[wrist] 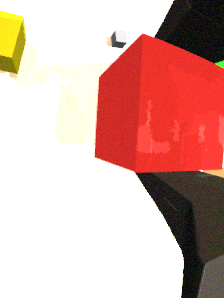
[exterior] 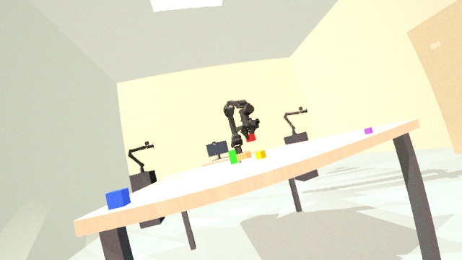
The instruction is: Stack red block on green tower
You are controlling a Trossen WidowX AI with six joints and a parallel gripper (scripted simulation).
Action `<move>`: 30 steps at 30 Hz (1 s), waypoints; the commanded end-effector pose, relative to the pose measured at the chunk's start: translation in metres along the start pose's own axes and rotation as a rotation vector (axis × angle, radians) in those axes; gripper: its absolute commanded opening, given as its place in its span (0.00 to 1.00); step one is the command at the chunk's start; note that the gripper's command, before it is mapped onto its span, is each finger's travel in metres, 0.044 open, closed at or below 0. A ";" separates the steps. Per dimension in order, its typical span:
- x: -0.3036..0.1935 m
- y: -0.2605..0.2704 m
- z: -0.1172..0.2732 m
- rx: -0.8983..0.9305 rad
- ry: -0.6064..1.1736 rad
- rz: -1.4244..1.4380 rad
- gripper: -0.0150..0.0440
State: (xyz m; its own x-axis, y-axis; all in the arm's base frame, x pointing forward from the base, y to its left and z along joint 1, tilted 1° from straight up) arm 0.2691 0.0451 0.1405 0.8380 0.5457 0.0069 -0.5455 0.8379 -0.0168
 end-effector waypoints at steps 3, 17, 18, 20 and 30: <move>-0.004 -0.006 0.003 0.002 -0.001 -0.004 0.25; -0.053 -0.050 0.004 -0.002 0.002 -0.004 0.25; -0.057 -0.053 0.004 -0.002 0.002 -0.004 0.25; -0.064 -0.058 0.004 -0.002 0.003 -0.004 0.25; -0.102 -0.077 0.004 -0.004 0.007 -0.004 0.25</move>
State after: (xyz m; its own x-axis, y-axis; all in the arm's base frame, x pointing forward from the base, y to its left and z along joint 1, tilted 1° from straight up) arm 0.2334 -0.0653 0.1448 0.8412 0.5408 0.0023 -0.5406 0.8410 -0.0227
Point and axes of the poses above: the point midway between the two fingers, 35 mm back from their tips, its own z axis back along the fingers, its own y axis across the jaws, x = y × z, the point moved 3 cm from there along z, back along the fingers, and after that the axes turned 2 degrees about -z, right-handed, at the moved point
